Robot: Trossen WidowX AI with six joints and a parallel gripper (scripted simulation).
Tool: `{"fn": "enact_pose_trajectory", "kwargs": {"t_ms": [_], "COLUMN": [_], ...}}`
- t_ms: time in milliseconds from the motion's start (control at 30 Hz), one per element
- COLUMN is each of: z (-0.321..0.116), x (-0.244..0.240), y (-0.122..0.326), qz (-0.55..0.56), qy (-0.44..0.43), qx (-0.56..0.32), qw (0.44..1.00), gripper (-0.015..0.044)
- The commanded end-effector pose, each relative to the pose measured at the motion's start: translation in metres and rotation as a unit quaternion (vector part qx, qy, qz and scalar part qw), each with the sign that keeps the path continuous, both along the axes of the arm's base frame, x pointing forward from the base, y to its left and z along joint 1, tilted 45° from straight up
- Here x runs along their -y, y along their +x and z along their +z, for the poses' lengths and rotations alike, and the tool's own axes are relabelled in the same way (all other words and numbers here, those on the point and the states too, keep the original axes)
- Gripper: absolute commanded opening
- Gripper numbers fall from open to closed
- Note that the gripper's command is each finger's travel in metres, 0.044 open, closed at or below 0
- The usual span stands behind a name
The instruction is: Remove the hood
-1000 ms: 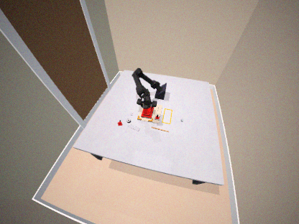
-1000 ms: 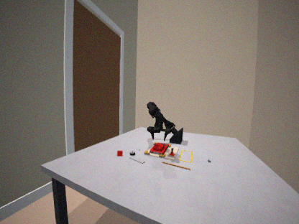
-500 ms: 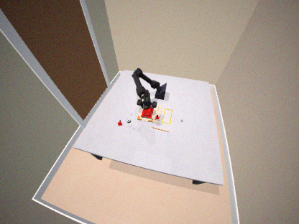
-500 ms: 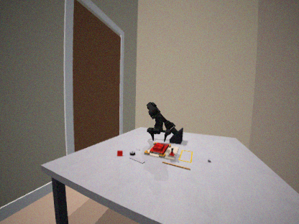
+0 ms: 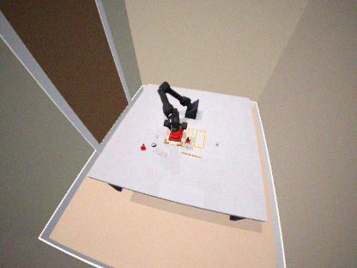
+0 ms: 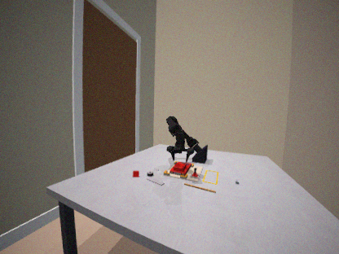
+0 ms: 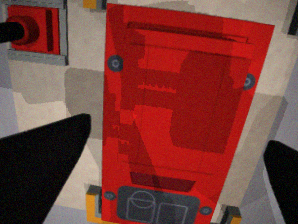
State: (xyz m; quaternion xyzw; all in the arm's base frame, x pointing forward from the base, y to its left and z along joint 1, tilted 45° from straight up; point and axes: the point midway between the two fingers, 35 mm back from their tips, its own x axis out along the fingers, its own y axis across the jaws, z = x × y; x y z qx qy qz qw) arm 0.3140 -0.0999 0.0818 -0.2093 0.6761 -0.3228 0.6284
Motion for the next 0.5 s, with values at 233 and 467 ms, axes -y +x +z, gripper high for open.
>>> {"fn": "enact_pose_trajectory", "kwargs": {"t_ms": [233, 467], "z": [-0.0044, -0.0074], "x": [0.0043, 0.007], "y": [-0.0014, -0.0023], "qz": [0.002, 0.002], "qy": [-0.002, -0.002], "qx": [-0.001, -0.001], "qw": [1.0, 1.0], "gripper": [0.044, 0.044]}}
